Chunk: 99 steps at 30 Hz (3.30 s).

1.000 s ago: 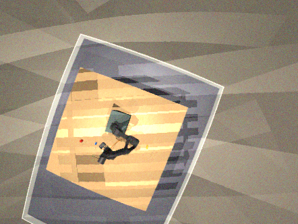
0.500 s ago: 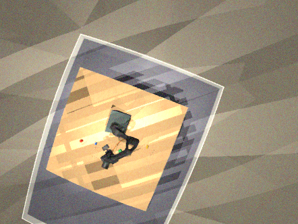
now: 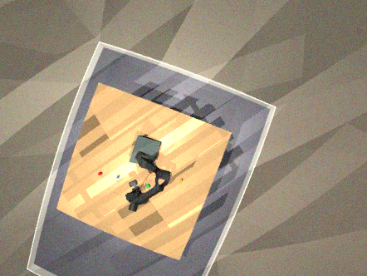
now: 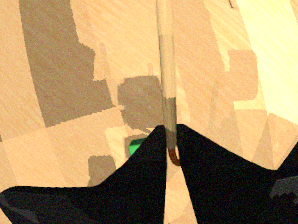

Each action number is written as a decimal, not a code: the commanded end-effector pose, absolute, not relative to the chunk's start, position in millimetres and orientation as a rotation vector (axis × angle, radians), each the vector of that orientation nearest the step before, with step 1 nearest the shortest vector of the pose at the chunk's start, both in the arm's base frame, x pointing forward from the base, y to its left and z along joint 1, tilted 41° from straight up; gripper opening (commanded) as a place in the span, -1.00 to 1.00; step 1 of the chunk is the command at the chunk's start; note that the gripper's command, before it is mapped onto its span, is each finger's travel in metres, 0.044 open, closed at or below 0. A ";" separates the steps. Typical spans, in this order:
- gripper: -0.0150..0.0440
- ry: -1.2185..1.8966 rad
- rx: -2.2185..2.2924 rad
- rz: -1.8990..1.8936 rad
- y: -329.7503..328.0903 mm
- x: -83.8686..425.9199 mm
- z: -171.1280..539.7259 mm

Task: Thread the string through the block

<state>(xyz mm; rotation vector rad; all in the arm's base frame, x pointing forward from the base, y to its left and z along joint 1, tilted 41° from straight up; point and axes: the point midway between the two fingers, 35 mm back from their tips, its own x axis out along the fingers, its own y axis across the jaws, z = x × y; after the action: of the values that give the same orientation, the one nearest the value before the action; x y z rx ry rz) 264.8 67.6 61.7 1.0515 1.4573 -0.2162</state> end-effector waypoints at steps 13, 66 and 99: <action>-0.49 1.513 1.214 -0.491 89.7 279.6 80.5; -0.49 1.526 1.560 -1.215 148.4 294.9 130.1; -0.49 1.462 1.732 -1.679 182.5 290.2 161.9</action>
<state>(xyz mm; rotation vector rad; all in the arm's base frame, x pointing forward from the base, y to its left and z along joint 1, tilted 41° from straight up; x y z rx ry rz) 290.4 182.5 162.1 1.7328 1.4603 -1.6816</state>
